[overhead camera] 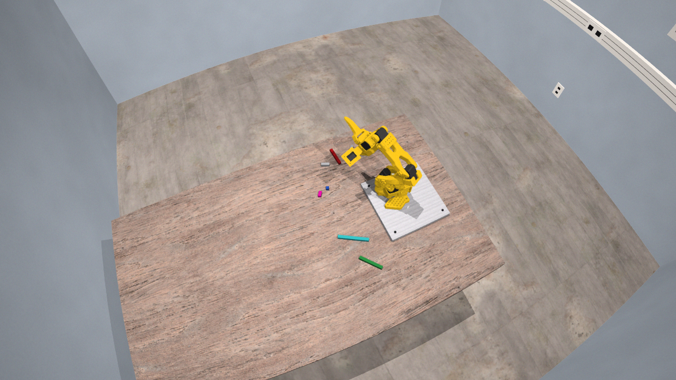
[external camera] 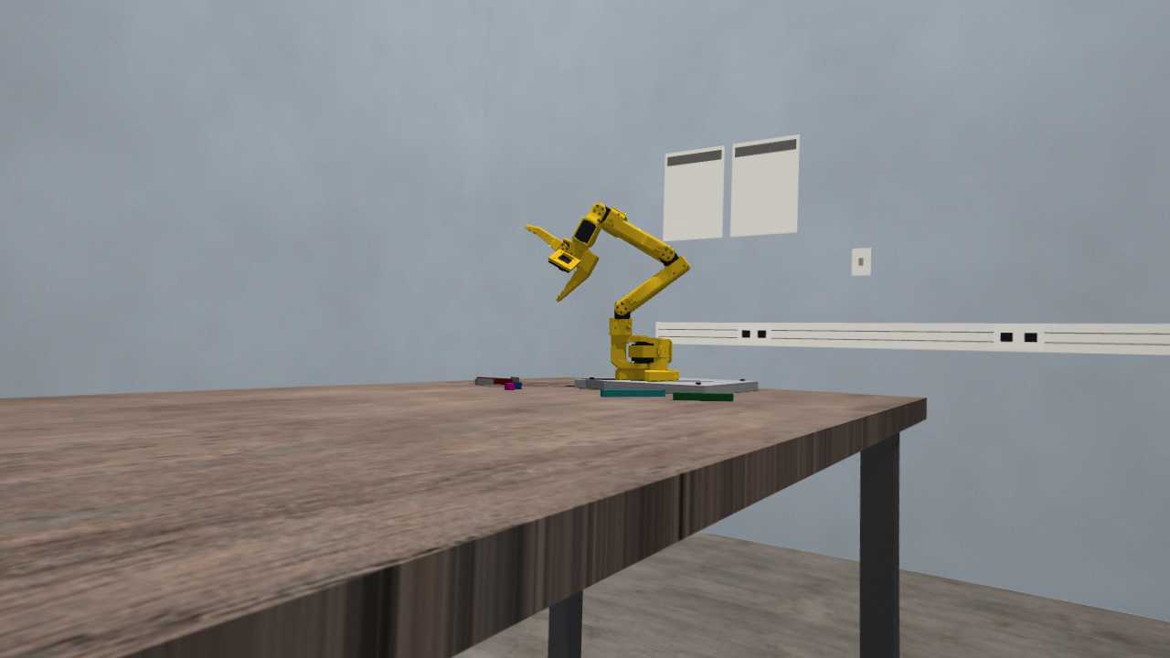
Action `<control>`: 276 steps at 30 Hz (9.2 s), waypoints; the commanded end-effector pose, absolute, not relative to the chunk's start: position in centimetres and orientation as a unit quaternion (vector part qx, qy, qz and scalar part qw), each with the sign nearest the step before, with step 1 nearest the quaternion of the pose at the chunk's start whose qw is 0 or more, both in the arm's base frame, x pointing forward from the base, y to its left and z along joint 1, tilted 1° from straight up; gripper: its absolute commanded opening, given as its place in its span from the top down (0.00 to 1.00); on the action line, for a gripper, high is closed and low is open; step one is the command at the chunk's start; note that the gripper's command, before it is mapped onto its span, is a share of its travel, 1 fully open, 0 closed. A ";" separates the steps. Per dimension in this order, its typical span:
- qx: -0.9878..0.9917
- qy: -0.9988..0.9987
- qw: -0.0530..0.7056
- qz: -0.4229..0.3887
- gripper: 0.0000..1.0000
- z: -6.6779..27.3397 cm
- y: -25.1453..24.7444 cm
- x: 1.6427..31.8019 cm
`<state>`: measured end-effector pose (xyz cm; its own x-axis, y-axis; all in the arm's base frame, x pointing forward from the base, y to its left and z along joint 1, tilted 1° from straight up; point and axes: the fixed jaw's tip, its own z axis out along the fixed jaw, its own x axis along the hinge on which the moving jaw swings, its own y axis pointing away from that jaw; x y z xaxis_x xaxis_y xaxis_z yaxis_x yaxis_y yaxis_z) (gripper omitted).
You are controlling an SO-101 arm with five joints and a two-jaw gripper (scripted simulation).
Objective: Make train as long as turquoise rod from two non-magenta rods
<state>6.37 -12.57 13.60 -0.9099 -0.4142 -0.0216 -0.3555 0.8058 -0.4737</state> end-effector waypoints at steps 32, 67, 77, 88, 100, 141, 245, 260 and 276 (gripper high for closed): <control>-0.121 0.973 0.070 -0.186 0.17 13.9 -14.8 7.9; 0.197 0.980 0.006 -0.007 0.81 4.4 -21.3 14.1; 0.197 0.980 0.006 -0.007 0.81 4.4 -21.3 14.1; 0.195 0.981 -0.001 0.001 0.81 4.1 -20.9 14.3; 0.195 0.981 -0.001 0.001 0.81 4.1 -20.9 14.3; 0.195 0.981 -0.005 0.005 0.81 -0.4 -20.8 14.3; 0.195 0.981 -0.009 0.010 1.00 -1.1 -20.6 14.1; 0.195 0.981 -0.009 0.010 1.00 1.4 -20.9 14.1; 0.195 0.981 -0.009 0.010 1.00 2.4 -21.0 14.0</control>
<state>14.13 -20.93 2.31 -0.9244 0.3808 0.0221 0.3811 0.9244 0.0139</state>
